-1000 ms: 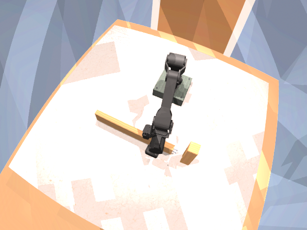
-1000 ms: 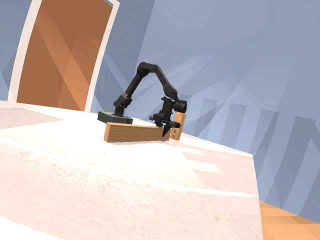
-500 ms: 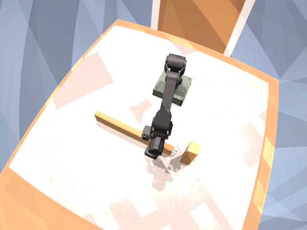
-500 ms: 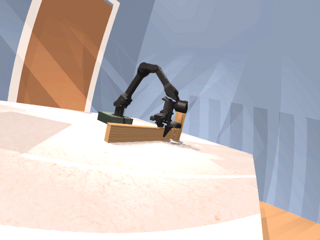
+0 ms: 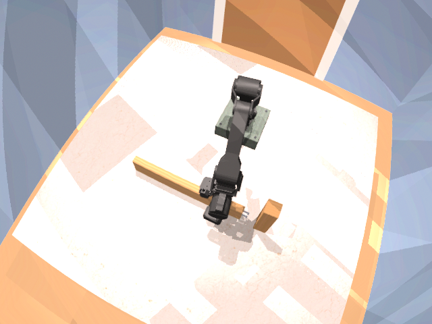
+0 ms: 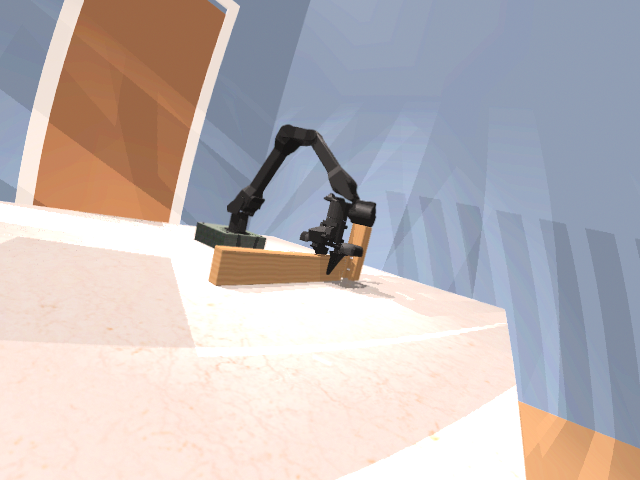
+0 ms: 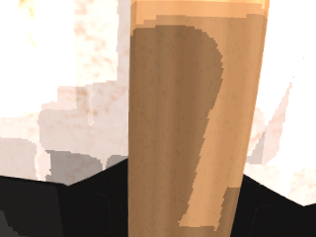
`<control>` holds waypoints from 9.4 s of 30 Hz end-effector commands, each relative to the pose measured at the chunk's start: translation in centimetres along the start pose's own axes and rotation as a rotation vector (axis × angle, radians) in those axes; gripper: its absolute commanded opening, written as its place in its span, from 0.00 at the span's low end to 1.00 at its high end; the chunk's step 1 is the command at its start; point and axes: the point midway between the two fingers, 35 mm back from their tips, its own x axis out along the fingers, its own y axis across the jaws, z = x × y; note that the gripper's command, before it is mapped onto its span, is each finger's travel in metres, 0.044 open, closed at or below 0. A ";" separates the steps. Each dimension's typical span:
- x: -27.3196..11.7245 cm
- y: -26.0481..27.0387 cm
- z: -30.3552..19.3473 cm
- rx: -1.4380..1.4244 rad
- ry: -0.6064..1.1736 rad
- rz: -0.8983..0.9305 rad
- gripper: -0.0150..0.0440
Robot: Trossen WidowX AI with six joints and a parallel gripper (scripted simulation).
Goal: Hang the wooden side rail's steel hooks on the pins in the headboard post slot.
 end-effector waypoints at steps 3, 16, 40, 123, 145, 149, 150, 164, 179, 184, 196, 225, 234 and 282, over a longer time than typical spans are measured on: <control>-0.1 0.0 0.0 -0.006 -0.002 0.007 0.25; -0.3 0.0 0.0 -0.006 -0.002 0.007 0.25; -0.7 0.0 0.0 -0.006 -0.002 0.007 0.25; -2.1 0.0 0.0 -0.006 -0.002 0.007 0.25; -2.5 0.0 0.0 -0.006 -0.002 0.007 0.25; -2.6 0.0 0.0 -0.006 -0.002 0.007 0.25; -2.6 0.0 0.0 -0.006 -0.002 0.007 0.25; -2.8 0.0 0.0 -0.006 -0.002 0.007 0.25; -3.1 0.0 0.0 -0.006 -0.002 0.007 0.25; -3.1 0.0 0.0 -0.006 -0.002 0.007 0.25; -3.0 0.1 -0.1 -0.006 -0.002 0.007 0.25; -2.7 0.4 -0.5 -0.006 -0.002 0.007 0.25; -2.7 0.5 -0.6 -0.006 -0.002 0.008 0.25; -2.7 0.3 -1.1 -0.006 -0.001 0.007 0.25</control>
